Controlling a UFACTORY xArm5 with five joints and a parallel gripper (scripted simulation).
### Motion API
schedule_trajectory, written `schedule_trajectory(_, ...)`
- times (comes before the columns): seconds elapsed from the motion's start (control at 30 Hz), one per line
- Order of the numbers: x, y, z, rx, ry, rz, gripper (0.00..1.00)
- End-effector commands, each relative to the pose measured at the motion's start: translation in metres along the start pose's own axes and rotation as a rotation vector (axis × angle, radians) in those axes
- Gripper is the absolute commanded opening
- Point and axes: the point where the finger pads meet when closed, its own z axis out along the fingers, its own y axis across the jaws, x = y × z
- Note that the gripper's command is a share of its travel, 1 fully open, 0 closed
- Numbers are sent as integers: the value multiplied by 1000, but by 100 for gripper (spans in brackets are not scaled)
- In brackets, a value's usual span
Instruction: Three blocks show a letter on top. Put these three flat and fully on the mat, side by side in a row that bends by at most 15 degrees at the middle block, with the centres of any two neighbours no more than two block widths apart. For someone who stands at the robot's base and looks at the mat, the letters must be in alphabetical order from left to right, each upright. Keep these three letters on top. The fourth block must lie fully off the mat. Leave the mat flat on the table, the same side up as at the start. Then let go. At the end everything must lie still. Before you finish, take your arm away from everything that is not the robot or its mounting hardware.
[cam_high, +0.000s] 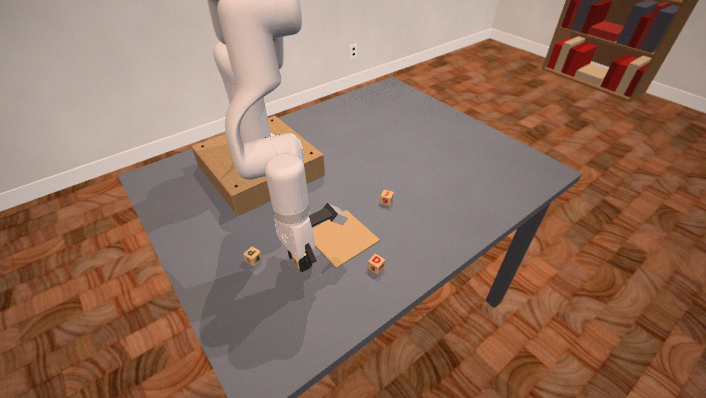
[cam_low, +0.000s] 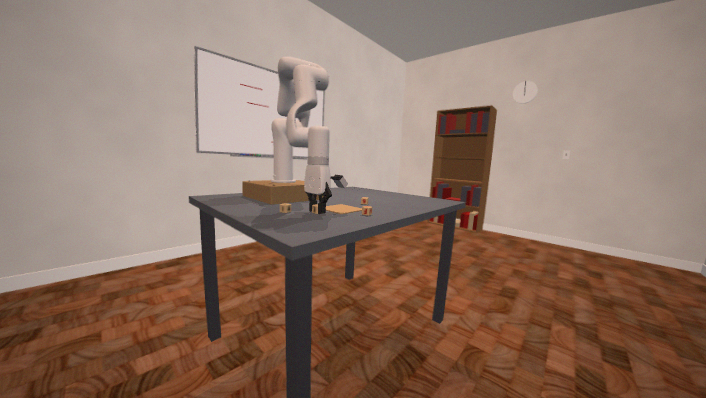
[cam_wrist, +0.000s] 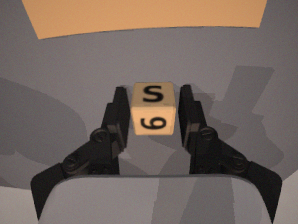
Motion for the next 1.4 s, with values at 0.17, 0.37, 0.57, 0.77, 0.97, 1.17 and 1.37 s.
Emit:
schedule_trajectory(0.17, 0, 1, -1, -3, -1, 0, 47)
schedule_trajectory(0.37, 0, 1, -3, -3, -1, 0, 47)
schedule_trajectory(0.57, 0, 1, -19, -3, -1, 0, 47)
schedule_trajectory(0.77, 0, 1, -50, -3, -1, 0, 47)
schedule_trajectory(0.97, 1, 1, -71, -3, -1, 0, 47)
schedule_trajectory(1.17, 1, 1, -89, -3, -1, 0, 47)
schedule_trajectory(1.37, 1, 1, -90, -3, -1, 0, 100)
